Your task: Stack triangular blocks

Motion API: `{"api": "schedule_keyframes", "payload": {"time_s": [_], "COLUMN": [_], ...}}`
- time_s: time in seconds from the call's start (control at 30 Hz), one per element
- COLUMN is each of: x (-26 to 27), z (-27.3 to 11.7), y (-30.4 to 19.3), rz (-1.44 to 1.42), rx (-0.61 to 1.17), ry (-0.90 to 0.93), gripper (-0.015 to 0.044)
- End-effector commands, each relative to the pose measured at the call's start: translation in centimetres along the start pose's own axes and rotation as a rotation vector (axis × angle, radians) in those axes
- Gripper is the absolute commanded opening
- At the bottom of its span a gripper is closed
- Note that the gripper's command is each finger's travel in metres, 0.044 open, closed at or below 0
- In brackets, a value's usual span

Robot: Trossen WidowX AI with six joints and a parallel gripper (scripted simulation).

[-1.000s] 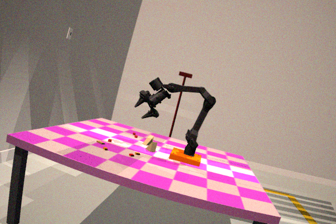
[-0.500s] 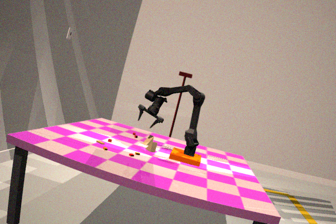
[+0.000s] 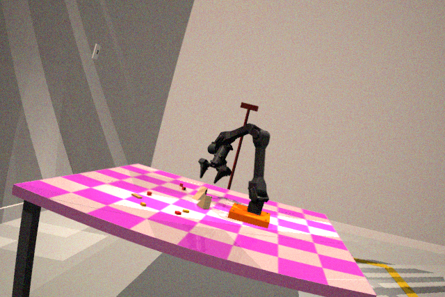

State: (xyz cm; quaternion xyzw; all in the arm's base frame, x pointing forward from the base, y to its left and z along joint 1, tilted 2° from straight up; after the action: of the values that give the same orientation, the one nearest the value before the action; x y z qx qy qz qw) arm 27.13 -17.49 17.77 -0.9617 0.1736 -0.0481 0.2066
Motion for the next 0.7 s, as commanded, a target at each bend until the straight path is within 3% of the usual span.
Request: {"api": "schedule_keyframes", "payload": {"time_s": [0.0,0.67], "x": [0.1,0.3], "z": [0.4,3.7], "y": [0.2,0.6], "rz": [0.009,0.007], "rx": [0.005,0.005], "ry": [-0.001,-0.001], "gripper": [0.044,0.044]}}
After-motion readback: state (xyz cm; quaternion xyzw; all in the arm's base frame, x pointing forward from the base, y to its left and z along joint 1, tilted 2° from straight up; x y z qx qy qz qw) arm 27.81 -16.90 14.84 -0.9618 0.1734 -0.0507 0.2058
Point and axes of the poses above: the point midway between the two fingers, 35 mm back from their tips, its own z axis out along the fingers, its own x axis across the jaws, y = z × x, the point moved 9 cm from there along -z, back along the fingers, and after that the axes turned 2 degrees about -z, right-handed, at the moved point
